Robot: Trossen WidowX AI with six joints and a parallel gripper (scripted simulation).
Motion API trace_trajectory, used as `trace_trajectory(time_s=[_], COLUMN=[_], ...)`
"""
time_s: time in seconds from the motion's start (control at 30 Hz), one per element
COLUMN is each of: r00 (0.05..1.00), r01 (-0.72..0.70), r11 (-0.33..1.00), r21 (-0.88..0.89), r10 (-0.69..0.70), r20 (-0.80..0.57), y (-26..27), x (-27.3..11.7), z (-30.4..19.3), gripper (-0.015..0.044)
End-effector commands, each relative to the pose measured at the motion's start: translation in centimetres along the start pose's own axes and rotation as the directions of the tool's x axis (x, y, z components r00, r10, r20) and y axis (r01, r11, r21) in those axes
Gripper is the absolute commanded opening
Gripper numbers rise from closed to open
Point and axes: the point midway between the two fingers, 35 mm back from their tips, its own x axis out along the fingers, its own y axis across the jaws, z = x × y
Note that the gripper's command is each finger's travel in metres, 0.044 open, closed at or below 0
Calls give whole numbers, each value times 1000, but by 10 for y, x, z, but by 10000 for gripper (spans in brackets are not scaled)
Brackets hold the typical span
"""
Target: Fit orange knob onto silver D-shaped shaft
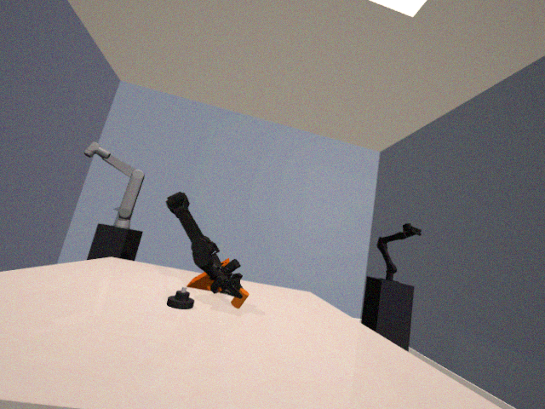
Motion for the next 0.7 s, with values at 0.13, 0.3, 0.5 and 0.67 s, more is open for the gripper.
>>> trace_trajectory(time_s=[0.13, 0.3, 0.5, 0.67], r00=[992, 979, 983, 981], r01=[-4, -6, -4, -5], r11=[1000, 1000, 1000, 1000], r21=[-1, -2, -2, -5], r10=[4, 6, 5, 6], r20=[126, 202, 183, 196], y=[2, 2, 2, 2], x=[-6, -9, -11, -9], z=[-7, -11, -11, -11], gripper=[180, 180, 180, 260])
